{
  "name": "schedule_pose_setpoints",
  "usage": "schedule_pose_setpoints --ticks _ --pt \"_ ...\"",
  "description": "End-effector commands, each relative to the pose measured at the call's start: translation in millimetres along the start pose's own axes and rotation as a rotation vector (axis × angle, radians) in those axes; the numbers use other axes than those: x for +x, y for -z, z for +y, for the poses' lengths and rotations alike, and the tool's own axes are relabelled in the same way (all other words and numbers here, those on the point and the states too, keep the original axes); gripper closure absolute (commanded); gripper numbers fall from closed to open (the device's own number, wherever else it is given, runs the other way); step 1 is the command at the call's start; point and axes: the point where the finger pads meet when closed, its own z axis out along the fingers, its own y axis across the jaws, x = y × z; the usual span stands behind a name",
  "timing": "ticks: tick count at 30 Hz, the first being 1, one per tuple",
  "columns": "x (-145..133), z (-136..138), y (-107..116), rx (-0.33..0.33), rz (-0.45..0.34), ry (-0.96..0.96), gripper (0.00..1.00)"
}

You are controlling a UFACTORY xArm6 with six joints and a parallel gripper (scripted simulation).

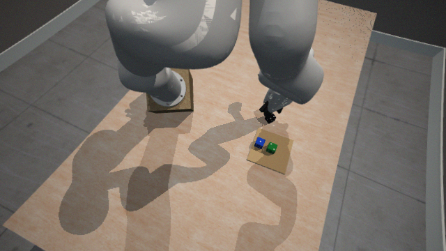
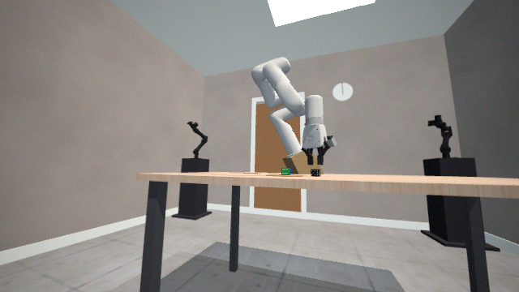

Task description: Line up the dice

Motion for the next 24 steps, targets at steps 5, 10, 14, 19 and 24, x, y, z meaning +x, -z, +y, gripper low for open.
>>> schedule_pose_setpoints --ticks 5,10,14,19,24 --pt "-0.9 1.3 -7.2 -0.003 -0.002 -0.001 0.53" --pt "-0.9 1.4 -9.2 -0.003 -0.002 -0.001 0.53" --pt "-1.0 1.4 -10.8 -0.003 -0.002 -0.001 0.53" --pt "-1.0 1.4 -11.4 -0.003 -0.002 -0.001 0.53" --pt "-1.0 1.4 -11.4 -0.003 -0.002 -0.001 0.53"
